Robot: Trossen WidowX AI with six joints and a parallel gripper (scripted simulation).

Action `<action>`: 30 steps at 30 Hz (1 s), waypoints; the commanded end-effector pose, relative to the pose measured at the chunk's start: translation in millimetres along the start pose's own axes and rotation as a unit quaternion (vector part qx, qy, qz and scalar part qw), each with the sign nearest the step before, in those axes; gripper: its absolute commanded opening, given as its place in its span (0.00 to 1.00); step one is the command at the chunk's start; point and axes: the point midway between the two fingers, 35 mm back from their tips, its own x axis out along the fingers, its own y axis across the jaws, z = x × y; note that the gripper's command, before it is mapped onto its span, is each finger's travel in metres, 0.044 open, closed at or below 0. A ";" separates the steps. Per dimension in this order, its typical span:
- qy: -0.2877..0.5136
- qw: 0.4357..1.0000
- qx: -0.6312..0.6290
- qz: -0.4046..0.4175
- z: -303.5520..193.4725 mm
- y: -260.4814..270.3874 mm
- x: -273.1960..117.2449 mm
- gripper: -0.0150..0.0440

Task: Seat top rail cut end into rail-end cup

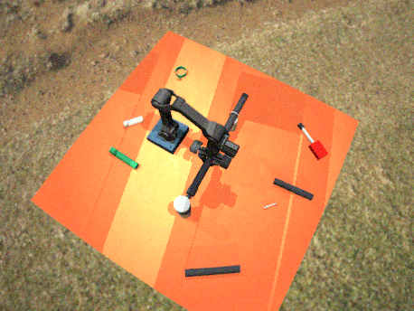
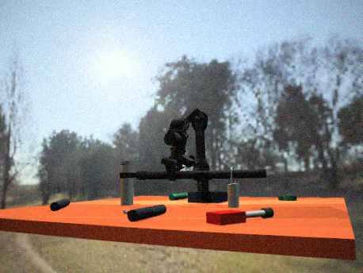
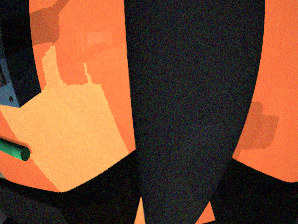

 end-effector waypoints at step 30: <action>0.005 1.000 0.000 -0.001 -25.3 -4.2 -0.3 0.25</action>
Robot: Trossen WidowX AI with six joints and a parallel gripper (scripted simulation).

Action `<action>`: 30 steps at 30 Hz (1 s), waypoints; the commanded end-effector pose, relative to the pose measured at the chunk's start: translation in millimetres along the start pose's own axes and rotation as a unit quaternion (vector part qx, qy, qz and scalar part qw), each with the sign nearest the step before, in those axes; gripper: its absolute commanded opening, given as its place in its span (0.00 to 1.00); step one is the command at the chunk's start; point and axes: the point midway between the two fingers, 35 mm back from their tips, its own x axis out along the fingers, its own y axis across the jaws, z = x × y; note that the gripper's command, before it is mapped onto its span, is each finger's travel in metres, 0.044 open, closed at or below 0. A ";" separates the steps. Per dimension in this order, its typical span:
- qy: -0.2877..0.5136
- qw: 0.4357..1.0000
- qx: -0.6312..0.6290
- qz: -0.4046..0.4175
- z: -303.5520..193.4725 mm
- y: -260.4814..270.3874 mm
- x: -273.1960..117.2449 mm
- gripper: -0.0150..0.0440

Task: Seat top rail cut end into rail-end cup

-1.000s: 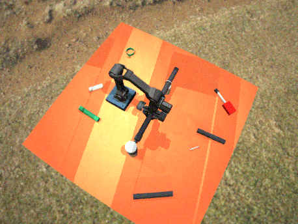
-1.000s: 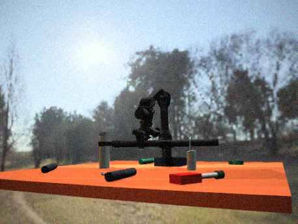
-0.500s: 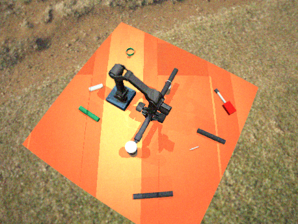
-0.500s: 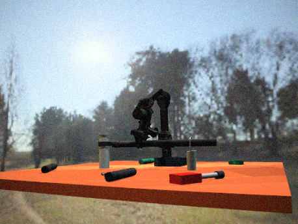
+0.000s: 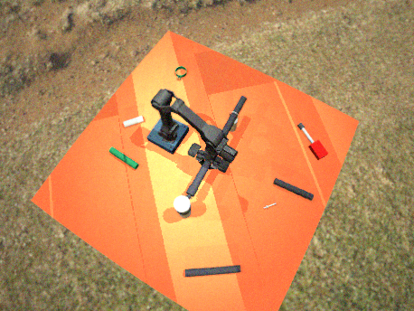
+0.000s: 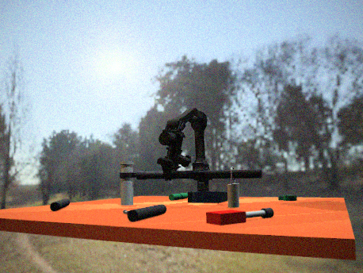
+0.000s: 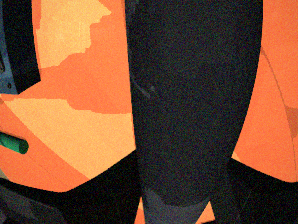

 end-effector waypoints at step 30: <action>0.000 1.000 -0.001 0.000 -10.2 -0.4 1.6 0.48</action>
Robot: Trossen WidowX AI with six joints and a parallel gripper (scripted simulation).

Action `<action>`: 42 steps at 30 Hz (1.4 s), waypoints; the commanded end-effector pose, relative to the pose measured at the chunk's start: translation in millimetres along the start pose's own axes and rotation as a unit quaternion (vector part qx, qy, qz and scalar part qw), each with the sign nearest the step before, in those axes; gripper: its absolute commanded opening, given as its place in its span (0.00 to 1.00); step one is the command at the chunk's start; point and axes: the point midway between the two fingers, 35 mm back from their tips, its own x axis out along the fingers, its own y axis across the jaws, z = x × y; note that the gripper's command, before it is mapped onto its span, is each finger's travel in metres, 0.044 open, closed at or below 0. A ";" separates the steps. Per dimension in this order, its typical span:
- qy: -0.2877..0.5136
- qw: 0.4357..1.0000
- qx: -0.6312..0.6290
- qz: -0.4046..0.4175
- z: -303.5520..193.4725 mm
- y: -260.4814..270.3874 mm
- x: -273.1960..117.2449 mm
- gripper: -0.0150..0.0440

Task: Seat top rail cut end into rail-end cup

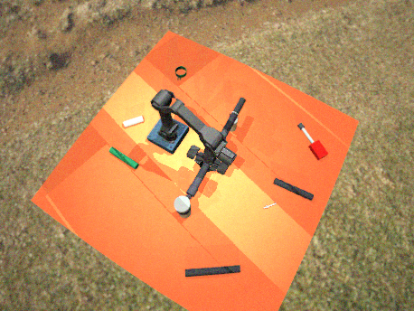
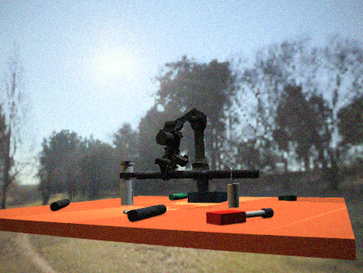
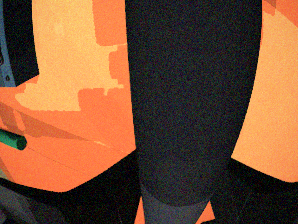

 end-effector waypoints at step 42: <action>0.000 1.000 -0.005 0.001 27.0 6.1 -91.4 1.00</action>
